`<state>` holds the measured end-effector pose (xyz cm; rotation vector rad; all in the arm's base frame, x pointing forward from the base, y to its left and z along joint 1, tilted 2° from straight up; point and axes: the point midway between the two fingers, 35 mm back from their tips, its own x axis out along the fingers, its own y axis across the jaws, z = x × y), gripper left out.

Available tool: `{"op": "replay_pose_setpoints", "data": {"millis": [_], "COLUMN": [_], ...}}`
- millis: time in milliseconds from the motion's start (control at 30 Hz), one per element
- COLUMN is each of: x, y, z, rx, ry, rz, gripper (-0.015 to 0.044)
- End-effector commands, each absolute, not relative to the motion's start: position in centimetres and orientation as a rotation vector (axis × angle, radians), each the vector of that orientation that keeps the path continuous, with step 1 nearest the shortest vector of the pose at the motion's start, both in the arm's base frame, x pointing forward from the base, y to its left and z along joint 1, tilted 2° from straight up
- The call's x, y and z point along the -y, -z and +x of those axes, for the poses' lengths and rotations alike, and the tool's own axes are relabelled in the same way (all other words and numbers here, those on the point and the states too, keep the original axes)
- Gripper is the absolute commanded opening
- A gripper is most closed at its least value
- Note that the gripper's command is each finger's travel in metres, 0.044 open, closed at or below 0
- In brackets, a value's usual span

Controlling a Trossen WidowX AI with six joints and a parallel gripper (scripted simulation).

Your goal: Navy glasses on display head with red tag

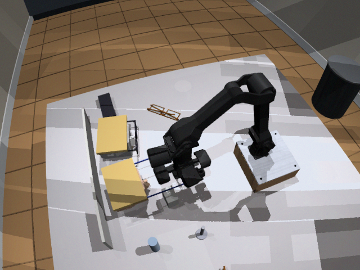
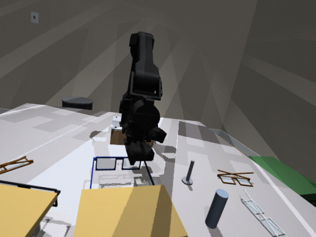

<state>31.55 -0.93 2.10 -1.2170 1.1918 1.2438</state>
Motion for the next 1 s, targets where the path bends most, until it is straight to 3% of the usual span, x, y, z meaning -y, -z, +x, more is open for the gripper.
{"op": "replay_pose_setpoints", "data": {"millis": [0, 967], "x": [1.0, 0.9], "y": [-2.2, -2.2], "z": [32.2, 36.3], "rx": [-1.197, -1.195], "ry": [-1.238, -1.236], "rz": [-1.216, -1.217], "gripper": [0.0, 0.0]}}
